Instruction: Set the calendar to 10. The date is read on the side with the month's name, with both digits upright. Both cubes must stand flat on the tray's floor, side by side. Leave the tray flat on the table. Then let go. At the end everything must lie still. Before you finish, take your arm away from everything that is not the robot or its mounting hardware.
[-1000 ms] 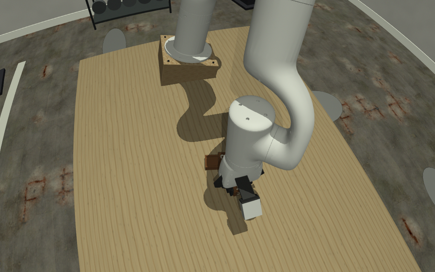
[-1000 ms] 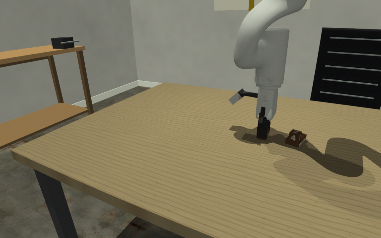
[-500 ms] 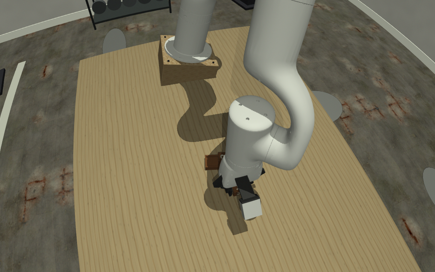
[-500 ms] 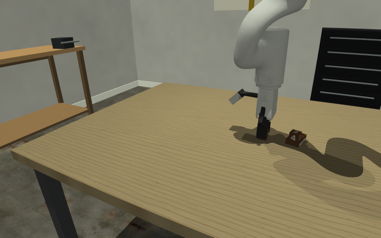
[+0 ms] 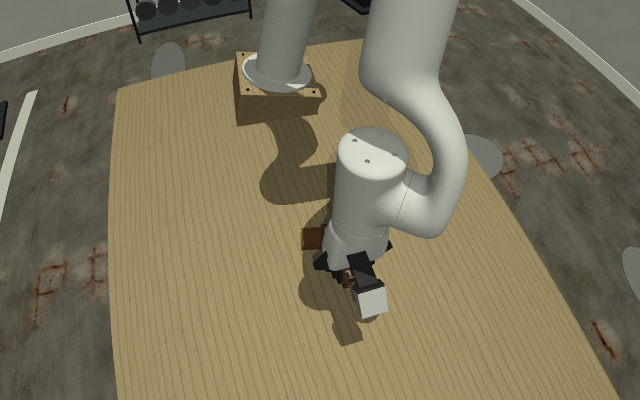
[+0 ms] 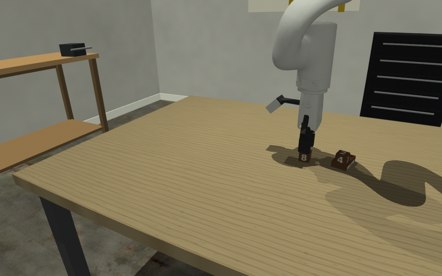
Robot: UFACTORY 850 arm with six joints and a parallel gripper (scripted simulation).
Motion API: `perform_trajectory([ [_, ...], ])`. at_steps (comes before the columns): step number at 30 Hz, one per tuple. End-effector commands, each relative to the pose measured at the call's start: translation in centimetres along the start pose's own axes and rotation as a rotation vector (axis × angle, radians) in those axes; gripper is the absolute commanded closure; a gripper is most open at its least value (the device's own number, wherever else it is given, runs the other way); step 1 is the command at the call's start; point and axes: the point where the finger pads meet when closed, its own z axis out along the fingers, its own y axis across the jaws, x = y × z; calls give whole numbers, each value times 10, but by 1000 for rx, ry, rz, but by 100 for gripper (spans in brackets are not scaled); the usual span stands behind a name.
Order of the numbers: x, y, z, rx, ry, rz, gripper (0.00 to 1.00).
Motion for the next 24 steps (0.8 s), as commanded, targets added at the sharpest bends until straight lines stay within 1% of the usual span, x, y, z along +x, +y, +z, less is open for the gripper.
perform_trajectory([
  [1, 1, 0, -25, -1, 1, 0, 53],
  [4, 1, 0, -41, -1, 1, 0, 53],
  [6, 1, 0, -41, -1, 1, 0, 53],
  [11, 1, 0, -61, -1, 1, 0, 53],
  [17, 1, 0, -67, -1, 1, 0, 53],
  [18, 1, 0, -67, -1, 1, 0, 0],
  [24, 1, 0, -67, -1, 1, 0, 0],
])
